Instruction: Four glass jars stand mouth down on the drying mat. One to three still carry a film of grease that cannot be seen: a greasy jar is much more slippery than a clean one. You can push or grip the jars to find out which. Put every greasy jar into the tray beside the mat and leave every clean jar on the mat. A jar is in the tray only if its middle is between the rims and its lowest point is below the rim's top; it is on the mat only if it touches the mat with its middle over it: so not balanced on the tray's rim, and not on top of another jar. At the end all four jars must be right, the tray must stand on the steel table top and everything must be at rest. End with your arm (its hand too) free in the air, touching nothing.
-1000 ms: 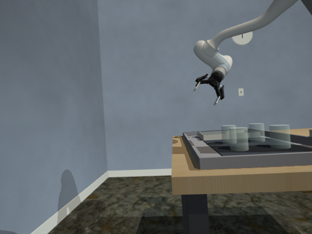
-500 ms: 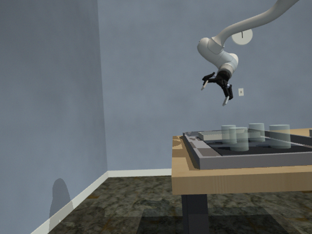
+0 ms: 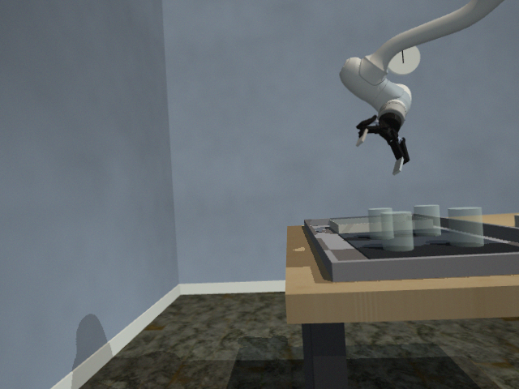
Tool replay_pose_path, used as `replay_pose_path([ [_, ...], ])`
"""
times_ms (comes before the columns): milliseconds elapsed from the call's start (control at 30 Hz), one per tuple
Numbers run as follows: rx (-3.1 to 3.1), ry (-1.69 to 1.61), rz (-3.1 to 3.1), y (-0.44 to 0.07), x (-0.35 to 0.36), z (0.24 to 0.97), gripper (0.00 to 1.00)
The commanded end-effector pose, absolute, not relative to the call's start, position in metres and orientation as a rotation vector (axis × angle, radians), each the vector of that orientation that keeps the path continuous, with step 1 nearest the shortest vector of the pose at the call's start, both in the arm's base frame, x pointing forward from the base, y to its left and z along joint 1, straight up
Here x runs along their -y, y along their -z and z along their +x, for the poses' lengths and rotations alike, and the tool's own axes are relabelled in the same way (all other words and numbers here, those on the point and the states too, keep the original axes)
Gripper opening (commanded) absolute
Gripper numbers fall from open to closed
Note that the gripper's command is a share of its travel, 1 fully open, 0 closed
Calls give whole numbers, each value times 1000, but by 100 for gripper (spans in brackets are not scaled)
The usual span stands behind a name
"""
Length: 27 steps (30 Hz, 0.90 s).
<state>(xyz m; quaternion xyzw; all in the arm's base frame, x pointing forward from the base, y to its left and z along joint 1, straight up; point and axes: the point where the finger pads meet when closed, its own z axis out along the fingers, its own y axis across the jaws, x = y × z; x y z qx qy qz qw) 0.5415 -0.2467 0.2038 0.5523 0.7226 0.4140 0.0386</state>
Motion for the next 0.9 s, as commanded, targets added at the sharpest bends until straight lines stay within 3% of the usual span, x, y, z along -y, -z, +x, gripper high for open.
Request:
replay_pose_path([
  [0, -2238, -1274, 1675, -204, 232, 528, 100],
  [867, -2406, -1303, 1529, -204, 118, 427, 100],
])
